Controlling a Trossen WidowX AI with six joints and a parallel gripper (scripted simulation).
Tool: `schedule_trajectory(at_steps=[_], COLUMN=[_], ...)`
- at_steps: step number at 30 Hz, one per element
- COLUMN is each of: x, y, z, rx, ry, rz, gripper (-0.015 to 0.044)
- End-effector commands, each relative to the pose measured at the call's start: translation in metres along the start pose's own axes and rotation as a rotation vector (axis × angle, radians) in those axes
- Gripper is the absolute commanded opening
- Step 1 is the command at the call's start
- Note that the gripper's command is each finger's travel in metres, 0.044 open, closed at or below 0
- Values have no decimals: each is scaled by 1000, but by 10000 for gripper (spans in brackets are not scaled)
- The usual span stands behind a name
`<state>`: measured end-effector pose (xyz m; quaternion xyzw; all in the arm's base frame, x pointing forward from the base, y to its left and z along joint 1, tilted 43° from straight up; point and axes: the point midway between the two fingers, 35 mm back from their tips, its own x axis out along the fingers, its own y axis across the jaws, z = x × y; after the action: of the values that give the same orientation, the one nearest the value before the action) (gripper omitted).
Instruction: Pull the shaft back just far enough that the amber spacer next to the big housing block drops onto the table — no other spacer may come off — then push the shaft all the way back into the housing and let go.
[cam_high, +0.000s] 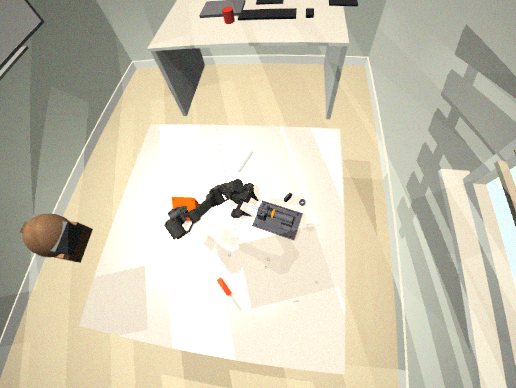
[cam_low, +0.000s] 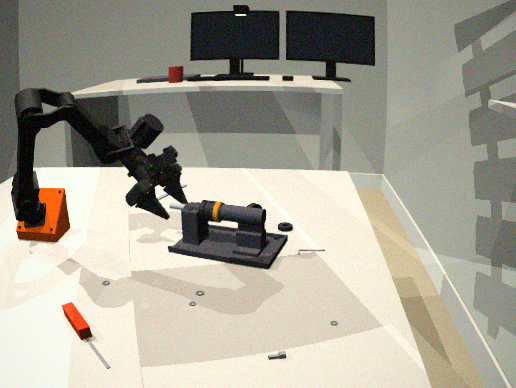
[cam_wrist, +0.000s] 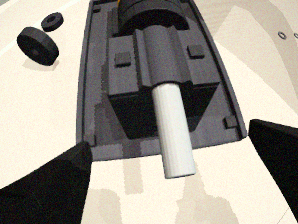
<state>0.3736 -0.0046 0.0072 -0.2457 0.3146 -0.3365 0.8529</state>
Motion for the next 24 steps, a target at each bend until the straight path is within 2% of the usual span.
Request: schedule_trajectory(at_steps=[1, 24], x=[0, 14], y=[1, 1], z=[0, 0], rx=[-5, -5], ry=[0, 0], rz=[5, 4], gripper=[440, 440])
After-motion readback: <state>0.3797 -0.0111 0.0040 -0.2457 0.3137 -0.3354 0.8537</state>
